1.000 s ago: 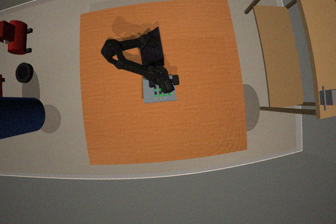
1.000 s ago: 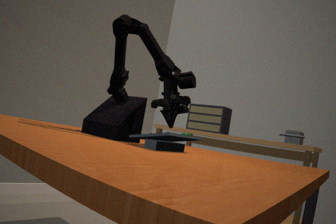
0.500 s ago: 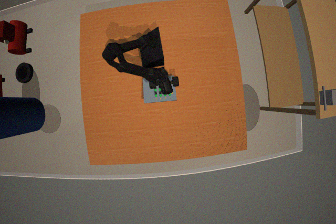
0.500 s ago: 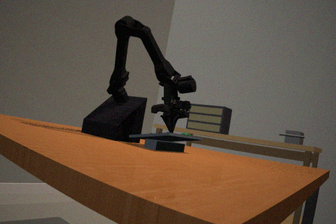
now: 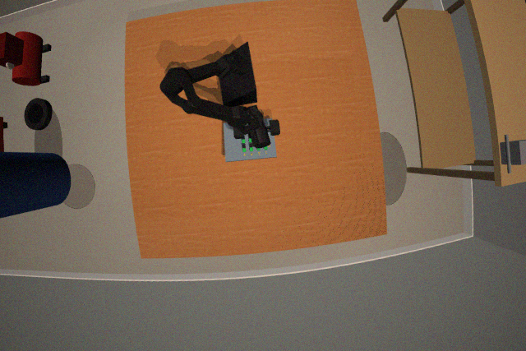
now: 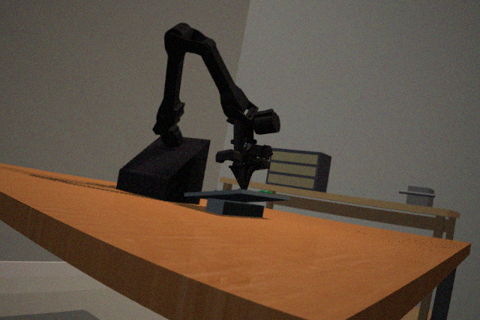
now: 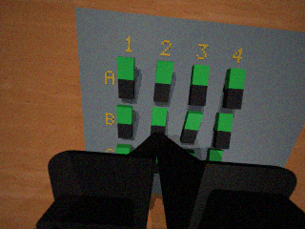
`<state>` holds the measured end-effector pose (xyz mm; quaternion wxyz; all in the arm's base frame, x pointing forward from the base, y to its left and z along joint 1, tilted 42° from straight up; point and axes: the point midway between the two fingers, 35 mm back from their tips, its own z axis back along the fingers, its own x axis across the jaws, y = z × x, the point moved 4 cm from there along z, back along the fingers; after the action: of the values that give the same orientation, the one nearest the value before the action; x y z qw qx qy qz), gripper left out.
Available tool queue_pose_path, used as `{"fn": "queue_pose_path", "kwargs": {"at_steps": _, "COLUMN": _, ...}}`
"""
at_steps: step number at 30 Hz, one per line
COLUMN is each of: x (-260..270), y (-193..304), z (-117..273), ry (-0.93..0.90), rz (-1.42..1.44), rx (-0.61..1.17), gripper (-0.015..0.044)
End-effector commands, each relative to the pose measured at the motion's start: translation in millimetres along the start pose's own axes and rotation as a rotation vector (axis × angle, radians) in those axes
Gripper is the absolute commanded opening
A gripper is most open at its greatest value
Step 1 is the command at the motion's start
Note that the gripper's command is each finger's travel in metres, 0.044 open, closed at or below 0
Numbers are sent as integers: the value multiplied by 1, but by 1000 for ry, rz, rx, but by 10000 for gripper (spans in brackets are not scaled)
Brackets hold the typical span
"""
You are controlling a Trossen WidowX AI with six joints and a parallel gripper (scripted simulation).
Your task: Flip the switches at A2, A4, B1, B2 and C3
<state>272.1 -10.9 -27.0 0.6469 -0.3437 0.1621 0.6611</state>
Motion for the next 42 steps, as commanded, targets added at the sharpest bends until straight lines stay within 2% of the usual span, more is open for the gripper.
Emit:
{"fn": "queue_pose_path", "kwargs": {"at_steps": 1, "x": 0, "y": 0, "z": 0, "ry": 0, "rz": 2, "rx": 0, "gripper": 0}}
{"fn": "queue_pose_path", "kwargs": {"at_steps": 42, "x": 0, "y": 0, "z": -6, "ry": 1, "rz": 2, "rx": 0, "gripper": 0}}
